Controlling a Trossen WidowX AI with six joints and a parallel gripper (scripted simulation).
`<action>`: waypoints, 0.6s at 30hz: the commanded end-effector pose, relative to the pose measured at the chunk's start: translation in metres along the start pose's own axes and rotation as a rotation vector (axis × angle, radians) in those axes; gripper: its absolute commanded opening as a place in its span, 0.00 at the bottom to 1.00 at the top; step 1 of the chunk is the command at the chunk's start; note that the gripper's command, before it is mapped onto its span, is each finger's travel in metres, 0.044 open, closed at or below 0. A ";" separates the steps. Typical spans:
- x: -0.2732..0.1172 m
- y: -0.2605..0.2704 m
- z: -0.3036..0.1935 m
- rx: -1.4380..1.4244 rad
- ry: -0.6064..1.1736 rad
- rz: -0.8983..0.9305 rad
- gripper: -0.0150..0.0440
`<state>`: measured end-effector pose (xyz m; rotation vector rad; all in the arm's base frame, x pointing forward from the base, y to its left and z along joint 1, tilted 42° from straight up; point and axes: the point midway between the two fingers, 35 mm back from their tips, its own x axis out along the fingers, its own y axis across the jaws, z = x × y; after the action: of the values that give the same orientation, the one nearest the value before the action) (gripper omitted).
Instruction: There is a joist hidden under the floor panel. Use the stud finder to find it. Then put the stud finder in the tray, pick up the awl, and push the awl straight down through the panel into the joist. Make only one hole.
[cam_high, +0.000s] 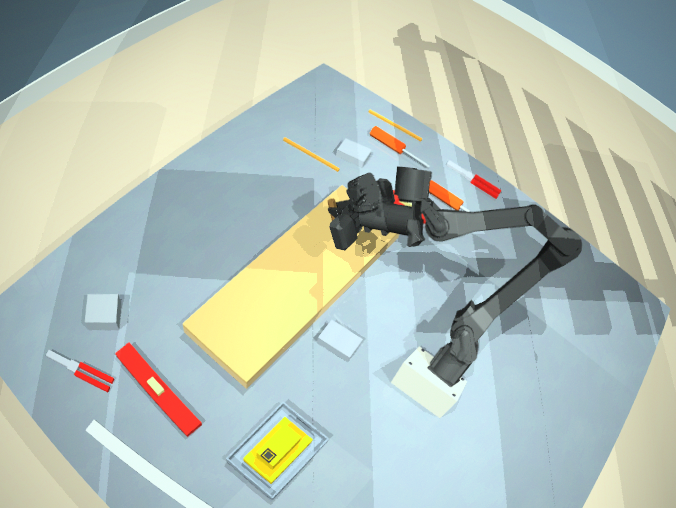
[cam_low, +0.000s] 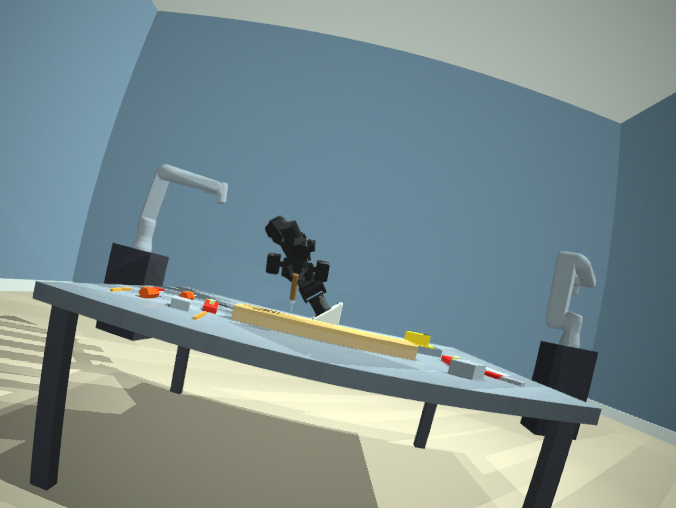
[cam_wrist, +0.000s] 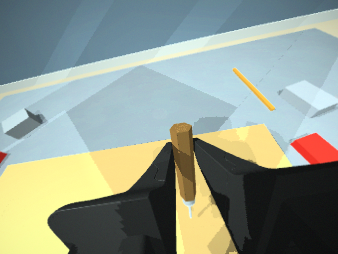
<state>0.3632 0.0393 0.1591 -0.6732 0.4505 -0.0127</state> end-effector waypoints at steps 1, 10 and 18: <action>-0.008 0.007 0.009 -0.014 -0.114 -0.004 0.25; -0.028 0.018 0.021 -0.042 -0.322 -0.030 0.25; -0.046 0.022 0.026 -0.061 -0.449 -0.055 0.25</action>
<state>0.3359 0.0751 0.1772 -0.7187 0.0560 0.0869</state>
